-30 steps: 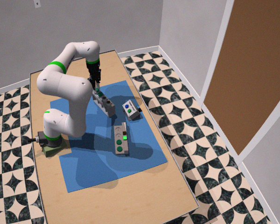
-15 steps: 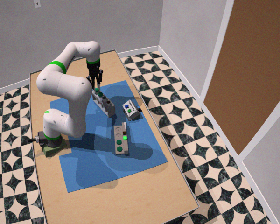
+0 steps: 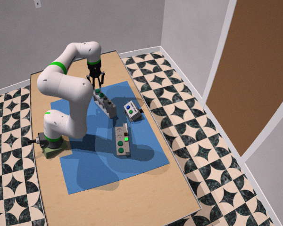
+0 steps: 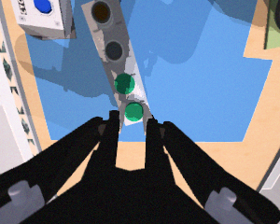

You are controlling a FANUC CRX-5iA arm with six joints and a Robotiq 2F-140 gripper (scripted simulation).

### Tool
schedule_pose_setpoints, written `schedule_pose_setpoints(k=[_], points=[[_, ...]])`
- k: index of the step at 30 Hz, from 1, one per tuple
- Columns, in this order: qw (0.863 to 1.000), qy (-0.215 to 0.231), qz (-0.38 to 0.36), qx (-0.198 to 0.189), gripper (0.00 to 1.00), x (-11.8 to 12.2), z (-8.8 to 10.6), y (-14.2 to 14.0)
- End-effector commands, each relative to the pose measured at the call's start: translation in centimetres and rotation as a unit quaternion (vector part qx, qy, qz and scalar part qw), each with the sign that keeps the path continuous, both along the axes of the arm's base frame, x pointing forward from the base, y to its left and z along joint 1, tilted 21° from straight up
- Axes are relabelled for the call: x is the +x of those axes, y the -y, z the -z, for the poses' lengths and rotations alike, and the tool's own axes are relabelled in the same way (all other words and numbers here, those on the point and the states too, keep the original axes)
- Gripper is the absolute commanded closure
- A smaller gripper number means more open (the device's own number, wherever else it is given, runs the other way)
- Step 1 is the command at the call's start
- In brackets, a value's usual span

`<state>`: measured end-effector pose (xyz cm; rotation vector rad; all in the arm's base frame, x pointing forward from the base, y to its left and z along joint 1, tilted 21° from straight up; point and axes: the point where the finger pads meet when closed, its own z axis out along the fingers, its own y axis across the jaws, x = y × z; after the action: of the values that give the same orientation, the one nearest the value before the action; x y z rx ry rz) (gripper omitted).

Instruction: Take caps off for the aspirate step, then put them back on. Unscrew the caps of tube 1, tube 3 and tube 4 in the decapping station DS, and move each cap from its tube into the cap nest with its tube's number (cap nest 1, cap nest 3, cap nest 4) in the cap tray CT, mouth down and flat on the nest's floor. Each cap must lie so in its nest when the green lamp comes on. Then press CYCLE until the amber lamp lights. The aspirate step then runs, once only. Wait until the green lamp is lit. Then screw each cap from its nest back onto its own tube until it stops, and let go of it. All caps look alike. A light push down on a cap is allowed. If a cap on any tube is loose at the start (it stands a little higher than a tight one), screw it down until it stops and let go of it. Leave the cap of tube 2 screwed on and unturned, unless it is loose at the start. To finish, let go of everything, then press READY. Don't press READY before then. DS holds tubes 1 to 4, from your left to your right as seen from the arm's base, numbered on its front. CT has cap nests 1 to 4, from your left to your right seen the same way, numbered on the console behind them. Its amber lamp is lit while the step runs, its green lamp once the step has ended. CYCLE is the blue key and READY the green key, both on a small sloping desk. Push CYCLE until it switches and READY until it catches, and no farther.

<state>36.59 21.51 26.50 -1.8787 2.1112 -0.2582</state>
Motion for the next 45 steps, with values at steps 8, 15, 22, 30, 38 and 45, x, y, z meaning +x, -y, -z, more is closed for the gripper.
schedule_pose_setpoints(k=[8, 15, 22, 30, 38, 45], points=[[1.000, 0.002, 0.009, 0.001, 0.65, 0.01, 0.01, -0.01], [0.999, 0.005, -0.029, -0.013, 0.65, -0.03, -0.08, 0.00], [0.985, 0.013, -0.159, -0.060, 0.65, -0.03, -0.08, 0.00], [0.958, 0.021, -0.269, -0.100, 0.65, -0.03, -0.08, 0.00], [0.901, 0.030, -0.407, -0.151, 0.65, -0.03, -0.08, 0.00], [0.901, 0.030, -0.407, -0.151, 0.65, -0.03, -0.08, 0.00]])
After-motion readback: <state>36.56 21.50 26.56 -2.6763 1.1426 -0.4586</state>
